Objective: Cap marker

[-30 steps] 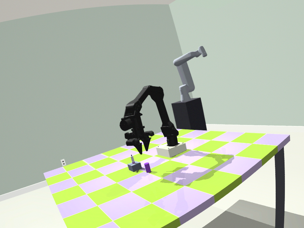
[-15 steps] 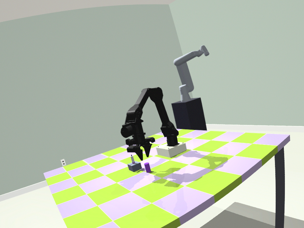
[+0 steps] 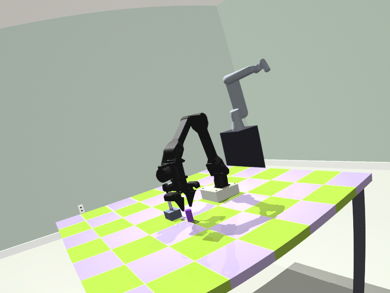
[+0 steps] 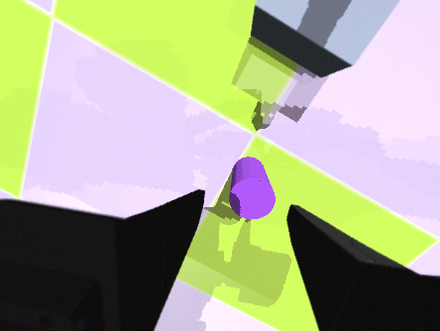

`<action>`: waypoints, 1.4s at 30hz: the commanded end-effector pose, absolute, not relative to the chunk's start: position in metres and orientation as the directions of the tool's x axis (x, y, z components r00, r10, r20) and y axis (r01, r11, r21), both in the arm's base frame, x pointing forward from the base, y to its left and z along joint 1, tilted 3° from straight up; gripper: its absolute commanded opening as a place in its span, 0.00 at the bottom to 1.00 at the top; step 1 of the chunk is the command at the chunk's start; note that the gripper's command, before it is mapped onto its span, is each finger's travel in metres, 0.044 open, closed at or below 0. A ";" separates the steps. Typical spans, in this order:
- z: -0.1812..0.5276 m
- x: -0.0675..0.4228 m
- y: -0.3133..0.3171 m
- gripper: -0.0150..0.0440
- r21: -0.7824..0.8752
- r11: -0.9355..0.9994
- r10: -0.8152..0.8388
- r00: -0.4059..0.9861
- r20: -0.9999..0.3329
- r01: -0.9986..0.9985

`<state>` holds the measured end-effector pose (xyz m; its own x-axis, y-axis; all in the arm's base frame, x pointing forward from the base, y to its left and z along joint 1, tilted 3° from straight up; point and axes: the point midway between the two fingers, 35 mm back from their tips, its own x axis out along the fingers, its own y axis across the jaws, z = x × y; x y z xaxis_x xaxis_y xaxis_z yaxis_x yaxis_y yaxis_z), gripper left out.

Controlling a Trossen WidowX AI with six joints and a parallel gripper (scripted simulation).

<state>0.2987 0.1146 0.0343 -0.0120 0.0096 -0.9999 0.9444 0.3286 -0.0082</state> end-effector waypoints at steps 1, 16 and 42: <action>0.025 0.297 0.113 0.67 -0.016 0.322 0.003 -0.018 -1.000 0.946; 0.001 0.295 0.113 0.67 -0.017 0.322 0.003 -0.019 -1.000 0.946; -0.004 0.295 0.114 0.28 -0.017 0.322 0.003 -0.019 -1.000 0.946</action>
